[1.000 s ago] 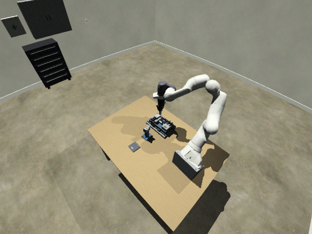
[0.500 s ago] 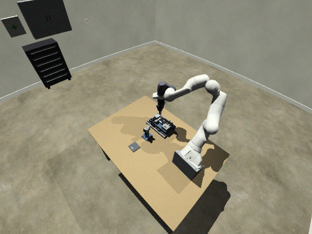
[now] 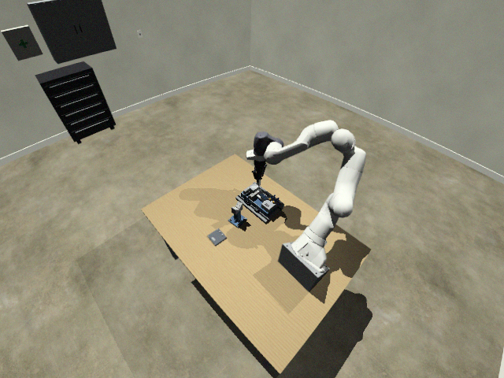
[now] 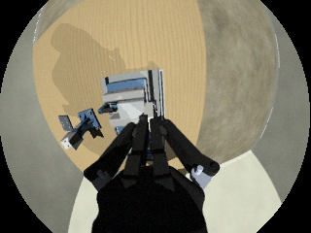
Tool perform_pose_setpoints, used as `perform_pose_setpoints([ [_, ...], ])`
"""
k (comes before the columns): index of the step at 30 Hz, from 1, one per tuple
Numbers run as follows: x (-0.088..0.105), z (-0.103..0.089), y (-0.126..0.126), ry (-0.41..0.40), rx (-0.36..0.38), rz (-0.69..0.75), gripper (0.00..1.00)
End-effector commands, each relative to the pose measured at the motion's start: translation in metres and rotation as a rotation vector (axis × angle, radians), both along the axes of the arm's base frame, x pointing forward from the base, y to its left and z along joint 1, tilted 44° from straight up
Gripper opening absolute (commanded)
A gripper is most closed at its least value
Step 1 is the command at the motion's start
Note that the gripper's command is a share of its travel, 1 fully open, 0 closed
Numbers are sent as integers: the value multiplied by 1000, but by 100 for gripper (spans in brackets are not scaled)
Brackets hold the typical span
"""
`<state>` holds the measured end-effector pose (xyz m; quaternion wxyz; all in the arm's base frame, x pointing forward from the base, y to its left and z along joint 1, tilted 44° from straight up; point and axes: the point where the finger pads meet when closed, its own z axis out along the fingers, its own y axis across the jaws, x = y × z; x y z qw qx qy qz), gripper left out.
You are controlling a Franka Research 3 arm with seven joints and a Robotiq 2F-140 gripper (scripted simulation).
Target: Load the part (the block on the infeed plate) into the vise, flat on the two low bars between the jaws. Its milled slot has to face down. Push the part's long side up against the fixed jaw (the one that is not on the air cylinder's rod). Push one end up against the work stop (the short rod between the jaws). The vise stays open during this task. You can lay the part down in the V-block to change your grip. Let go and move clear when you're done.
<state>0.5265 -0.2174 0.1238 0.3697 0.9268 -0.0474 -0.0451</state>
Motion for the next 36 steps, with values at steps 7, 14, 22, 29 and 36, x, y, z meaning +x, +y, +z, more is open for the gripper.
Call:
perform_pose_setpoints([
  [7, 1, -3, 5, -4, 1, 1, 0],
  [14, 1, -5, 6, -4, 1, 1, 0],
  [22, 1, -6, 7, -4, 1, 1, 0],
  [29, 1, -7, 9, -4, 1, 1, 0],
  [36, 2, -8, 10, -4, 1, 1, 0],
])
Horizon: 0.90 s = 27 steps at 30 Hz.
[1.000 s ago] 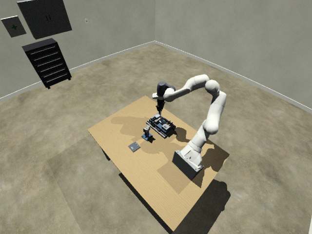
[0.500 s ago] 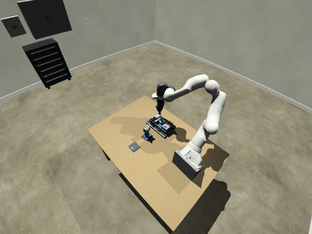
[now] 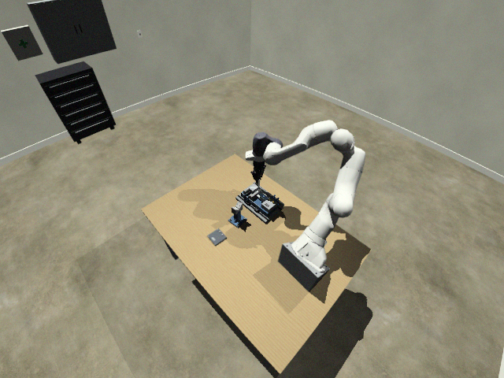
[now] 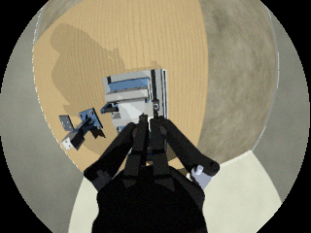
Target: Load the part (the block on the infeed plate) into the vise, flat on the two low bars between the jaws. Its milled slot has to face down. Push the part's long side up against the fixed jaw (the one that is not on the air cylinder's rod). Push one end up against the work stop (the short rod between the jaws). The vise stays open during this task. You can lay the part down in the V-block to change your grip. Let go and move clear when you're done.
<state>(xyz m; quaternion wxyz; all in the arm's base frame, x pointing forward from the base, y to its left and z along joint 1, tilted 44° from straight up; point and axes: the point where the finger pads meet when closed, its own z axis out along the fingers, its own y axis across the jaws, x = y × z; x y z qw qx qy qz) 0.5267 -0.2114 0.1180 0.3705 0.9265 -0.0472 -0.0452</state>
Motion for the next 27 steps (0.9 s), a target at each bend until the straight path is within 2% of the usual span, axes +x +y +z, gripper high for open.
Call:
perform_pose_setpoints([
  [1, 1, -3, 4, -4, 2, 1, 0],
  [27, 2, -7, 9, -4, 2, 1, 0],
])
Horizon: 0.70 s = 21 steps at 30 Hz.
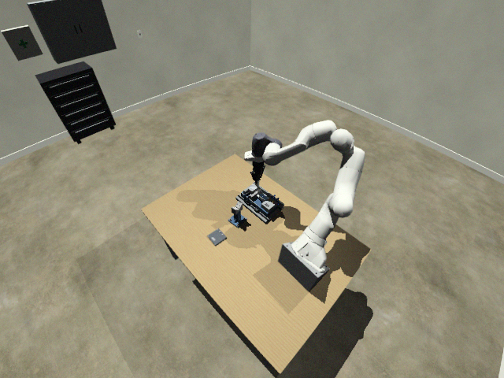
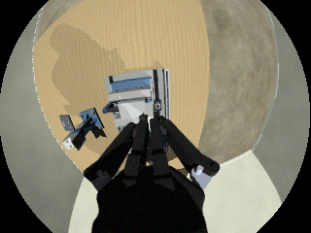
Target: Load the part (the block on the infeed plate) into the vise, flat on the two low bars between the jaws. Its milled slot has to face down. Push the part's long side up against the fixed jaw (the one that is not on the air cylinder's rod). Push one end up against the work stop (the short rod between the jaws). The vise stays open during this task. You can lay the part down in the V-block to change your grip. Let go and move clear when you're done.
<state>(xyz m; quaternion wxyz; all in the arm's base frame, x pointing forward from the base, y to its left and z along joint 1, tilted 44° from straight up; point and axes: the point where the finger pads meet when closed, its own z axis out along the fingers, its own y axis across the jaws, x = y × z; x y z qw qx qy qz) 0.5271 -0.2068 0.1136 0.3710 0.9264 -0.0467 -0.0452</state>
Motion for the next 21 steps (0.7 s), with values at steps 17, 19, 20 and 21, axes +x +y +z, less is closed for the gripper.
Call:
perform_pose_setpoints([
  [17, 1, -5, 6, -5, 3, 0, 0],
  [19, 2, -5, 6, -5, 3, 0, 0],
  [20, 2, -5, 6, -5, 3, 0, 0],
  [21, 2, -5, 6, -5, 3, 0, 0],
])
